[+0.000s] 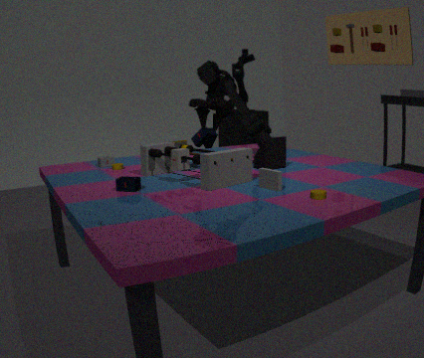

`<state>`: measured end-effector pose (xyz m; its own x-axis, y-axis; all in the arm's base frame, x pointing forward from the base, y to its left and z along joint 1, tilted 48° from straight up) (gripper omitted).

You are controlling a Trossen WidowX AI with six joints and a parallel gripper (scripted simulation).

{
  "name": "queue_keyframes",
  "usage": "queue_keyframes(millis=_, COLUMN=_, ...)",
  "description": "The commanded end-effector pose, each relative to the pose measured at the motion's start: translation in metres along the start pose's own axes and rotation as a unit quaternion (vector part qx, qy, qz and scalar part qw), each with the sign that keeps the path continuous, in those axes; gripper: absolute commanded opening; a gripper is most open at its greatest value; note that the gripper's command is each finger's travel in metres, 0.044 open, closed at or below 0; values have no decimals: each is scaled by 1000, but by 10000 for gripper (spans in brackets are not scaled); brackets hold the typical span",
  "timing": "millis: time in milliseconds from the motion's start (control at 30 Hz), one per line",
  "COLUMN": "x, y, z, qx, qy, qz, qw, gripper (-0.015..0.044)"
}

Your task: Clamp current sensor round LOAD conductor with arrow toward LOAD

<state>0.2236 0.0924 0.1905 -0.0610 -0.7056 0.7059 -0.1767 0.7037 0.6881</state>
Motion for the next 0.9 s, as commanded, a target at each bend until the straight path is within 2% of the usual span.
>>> queue_keyframes(millis=0, x=0, y=0, z=-4, qx=8, qy=8, qz=-2, qw=1000, gripper=0)
queue_keyframes(millis=867, x=0, y=-42, z=-6, qx=9, qy=9, qz=-2, qw=1000, gripper=0)
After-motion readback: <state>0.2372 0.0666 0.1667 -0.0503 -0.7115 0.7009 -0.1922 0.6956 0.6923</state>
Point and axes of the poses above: the point midway between the two fingers, 35 mm back from their tips, its own y axis back along the fingers, its own z axis across the jaws, x = y × z, the point moved 10 cm from there along y, back along the fingers, and after that the axes turned 8 degrees about -y, right-handed, at the moved point
